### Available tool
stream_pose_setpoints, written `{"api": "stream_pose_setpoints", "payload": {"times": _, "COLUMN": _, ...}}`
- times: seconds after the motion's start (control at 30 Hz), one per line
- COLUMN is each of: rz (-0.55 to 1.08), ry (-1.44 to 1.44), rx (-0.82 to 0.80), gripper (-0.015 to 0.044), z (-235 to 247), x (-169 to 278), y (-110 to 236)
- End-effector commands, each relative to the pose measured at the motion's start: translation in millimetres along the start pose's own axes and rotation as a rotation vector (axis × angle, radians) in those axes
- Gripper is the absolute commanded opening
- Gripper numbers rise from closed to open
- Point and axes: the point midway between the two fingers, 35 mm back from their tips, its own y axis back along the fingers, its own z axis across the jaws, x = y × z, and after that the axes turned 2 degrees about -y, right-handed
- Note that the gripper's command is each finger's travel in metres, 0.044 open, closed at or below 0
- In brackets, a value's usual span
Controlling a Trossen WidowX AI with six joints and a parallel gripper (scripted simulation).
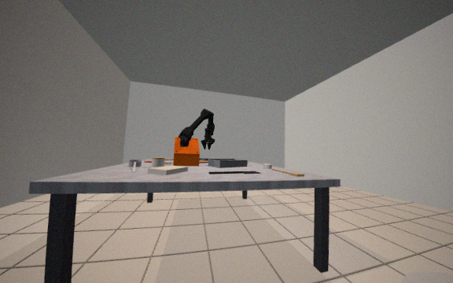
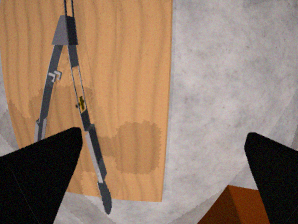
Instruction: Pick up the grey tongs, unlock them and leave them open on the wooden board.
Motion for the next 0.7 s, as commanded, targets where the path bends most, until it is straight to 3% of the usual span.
{"api": "stream_pose_setpoints", "payload": {"times": 0.0, "rz": 0.011, "ry": 0.007, "rx": 0.022, "gripper": 0.044, "z": -38.0, "x": 6.5, "y": 19.4}}
{"api": "stream_pose_setpoints", "payload": {"times": 0.23, "rz": 0.011, "ry": 0.006, "rx": 0.021, "gripper": 0.044, "z": -37.6, "x": 6.3, "y": 22.2}}
{"api": "stream_pose_setpoints", "payload": {"times": 0.43, "rz": 0.003, "ry": -0.006, "rx": 0.008, "gripper": 0.044, "z": -33.7, "x": 6.6, "y": 69.3}}
{"api": "stream_pose_setpoints", "payload": {"times": 0.67, "rz": 0.003, "ry": -0.006, "rx": 0.008, "gripper": 0.044, "z": -33.6, "x": 6.7, "y": 71.5}}
